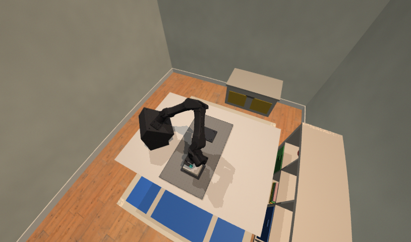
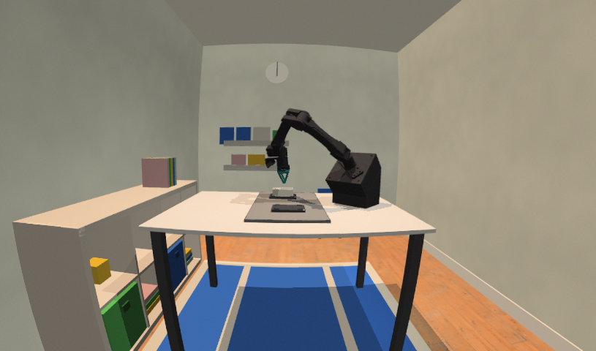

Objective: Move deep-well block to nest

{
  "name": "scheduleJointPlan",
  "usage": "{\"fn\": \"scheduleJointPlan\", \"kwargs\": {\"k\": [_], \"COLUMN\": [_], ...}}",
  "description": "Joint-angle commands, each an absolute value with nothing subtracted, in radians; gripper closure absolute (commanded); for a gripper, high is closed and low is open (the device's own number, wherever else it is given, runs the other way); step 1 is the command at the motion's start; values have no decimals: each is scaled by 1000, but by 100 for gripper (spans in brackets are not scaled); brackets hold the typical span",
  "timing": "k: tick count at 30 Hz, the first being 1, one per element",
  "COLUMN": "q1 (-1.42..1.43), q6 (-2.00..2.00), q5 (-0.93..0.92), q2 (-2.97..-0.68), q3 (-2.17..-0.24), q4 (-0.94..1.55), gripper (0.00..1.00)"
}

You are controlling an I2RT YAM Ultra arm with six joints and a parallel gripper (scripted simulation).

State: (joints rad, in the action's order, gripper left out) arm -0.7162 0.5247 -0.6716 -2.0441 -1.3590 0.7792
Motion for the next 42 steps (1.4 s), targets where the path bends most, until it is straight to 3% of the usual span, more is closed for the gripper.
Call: {"fn": "scheduleJointPlan", "kwargs": {"k": [1,42], "q1": [-758,-789], "q6": [545,586], "q5": [-741,-746], "q2": [-2049,-2120], "q3": [-1344,-1410], "q4": [706,728], "gripper": [0,0]}}
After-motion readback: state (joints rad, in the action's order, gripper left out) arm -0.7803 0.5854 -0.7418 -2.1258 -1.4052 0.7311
